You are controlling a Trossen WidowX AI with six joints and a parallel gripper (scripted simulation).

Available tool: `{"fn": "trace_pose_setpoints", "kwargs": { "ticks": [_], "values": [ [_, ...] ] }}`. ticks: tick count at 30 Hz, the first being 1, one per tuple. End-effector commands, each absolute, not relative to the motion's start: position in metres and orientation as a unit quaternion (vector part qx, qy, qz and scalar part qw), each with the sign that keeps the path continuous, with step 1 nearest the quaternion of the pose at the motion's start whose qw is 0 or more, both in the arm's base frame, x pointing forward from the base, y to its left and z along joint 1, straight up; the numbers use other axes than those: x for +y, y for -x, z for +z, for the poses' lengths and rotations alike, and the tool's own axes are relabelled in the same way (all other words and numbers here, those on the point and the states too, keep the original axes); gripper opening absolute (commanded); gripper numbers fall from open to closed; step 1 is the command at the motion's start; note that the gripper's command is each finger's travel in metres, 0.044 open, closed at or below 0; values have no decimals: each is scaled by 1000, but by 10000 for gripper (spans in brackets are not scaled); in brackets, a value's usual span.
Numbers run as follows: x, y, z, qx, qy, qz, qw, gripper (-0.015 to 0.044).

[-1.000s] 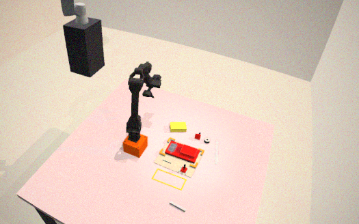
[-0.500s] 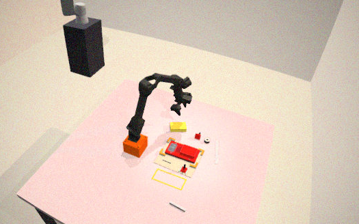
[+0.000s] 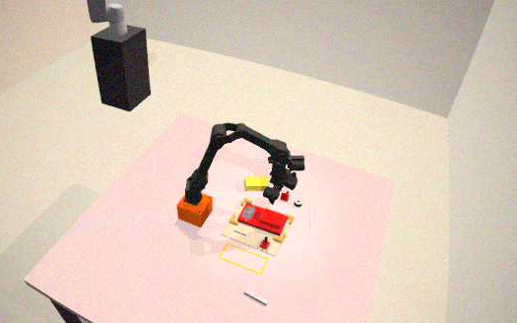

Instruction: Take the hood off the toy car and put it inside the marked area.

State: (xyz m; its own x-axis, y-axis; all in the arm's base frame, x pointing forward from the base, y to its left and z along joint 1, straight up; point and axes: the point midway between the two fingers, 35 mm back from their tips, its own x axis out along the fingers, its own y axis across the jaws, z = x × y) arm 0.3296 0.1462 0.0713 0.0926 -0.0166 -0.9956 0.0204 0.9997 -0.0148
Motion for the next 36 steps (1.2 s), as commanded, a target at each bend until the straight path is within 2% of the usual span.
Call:
{"fn": "trace_pose_setpoints", "kwargs": {
  "ticks": [1,36],
  "values": [
    [98,-344,65,692,-2,2,722,440],
    [88,-345,40,694,-3,5,719,440]
  ]
}}
